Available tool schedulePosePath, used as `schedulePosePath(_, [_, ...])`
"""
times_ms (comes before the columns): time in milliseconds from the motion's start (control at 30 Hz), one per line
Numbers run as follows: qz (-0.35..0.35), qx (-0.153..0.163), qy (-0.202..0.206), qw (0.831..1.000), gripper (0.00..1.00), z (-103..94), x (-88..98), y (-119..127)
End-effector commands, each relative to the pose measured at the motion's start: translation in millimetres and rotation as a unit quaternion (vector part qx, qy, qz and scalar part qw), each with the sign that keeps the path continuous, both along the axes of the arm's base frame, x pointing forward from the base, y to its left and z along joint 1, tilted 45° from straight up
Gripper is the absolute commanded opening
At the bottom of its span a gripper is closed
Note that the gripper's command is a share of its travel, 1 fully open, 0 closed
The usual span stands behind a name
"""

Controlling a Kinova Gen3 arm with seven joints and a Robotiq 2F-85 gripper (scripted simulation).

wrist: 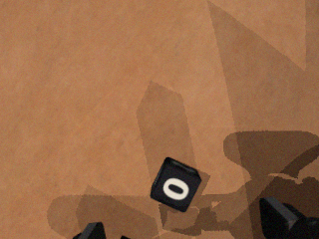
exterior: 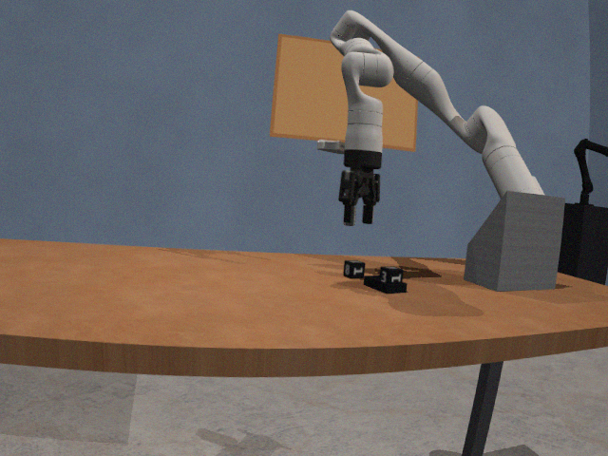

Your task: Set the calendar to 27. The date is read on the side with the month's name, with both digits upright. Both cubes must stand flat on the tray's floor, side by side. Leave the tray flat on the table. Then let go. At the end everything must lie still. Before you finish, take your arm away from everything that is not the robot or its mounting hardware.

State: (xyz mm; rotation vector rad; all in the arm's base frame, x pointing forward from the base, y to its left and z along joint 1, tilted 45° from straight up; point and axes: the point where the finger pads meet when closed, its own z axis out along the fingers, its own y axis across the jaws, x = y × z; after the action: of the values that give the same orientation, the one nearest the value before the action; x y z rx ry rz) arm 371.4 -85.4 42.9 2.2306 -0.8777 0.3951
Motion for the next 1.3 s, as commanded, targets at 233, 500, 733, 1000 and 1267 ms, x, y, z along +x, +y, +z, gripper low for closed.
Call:
schedulePosePath(233, [-0.102, 0.004, -0.107, 0.989, 1.00, -0.1, 1.4, 0.9])
schedulePosePath(500, [-0.154, 0.007, -0.159, 0.975, 1.00, -0.3, 1.8, 0.4])
schedulePosePath(733, [-0.191, 0.009, -0.196, 0.962, 1.00, -0.4, 2.2, 0.1])
schedulePosePath(1000, [-0.204, 0.009, -0.209, 0.956, 1.00, -0.4, 2.3, 0.0])
schedulePosePath(1267, [-0.206, 0.009, -0.211, 0.955, 0.48, -0.4, 2.3, -0.1])
